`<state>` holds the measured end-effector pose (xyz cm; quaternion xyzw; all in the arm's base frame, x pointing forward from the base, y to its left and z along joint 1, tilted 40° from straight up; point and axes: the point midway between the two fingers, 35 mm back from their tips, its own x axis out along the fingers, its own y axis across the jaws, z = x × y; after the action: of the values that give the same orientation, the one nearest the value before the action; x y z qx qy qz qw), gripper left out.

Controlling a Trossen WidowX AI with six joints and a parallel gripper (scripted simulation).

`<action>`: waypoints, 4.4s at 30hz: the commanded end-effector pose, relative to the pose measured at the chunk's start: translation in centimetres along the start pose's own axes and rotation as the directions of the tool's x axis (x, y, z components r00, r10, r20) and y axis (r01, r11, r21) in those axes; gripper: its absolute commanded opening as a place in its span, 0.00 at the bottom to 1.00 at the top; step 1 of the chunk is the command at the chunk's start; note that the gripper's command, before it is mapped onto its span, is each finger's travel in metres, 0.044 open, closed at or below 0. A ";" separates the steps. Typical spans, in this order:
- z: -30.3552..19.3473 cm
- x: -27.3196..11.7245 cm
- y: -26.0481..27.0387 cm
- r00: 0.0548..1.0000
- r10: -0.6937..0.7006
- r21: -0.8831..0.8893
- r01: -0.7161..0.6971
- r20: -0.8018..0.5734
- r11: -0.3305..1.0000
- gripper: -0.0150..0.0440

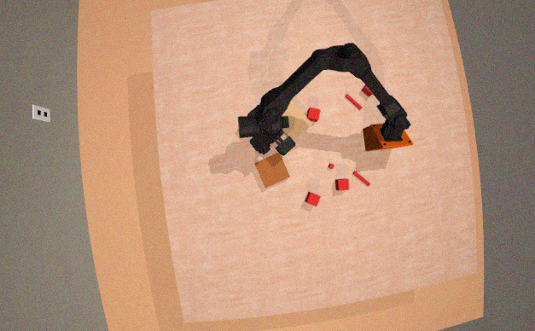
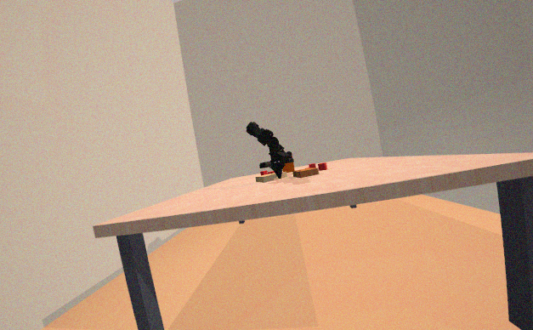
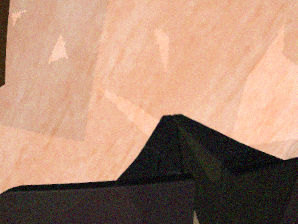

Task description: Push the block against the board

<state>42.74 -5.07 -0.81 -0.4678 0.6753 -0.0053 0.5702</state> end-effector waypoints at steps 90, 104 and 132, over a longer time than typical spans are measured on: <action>-12.5 -0.2 -10.4 1.000 -0.010 1.000 0.006 -0.006 -0.002 0.25; -12.3 -0.2 -9.1 1.000 -0.009 1.000 0.006 -0.006 -0.002 0.25; -12.1 -0.1 -6.2 1.000 -0.007 1.000 0.006 -0.006 -0.001 0.25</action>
<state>37.92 -15.21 7.76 0.0714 0.4633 -0.4841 0.7389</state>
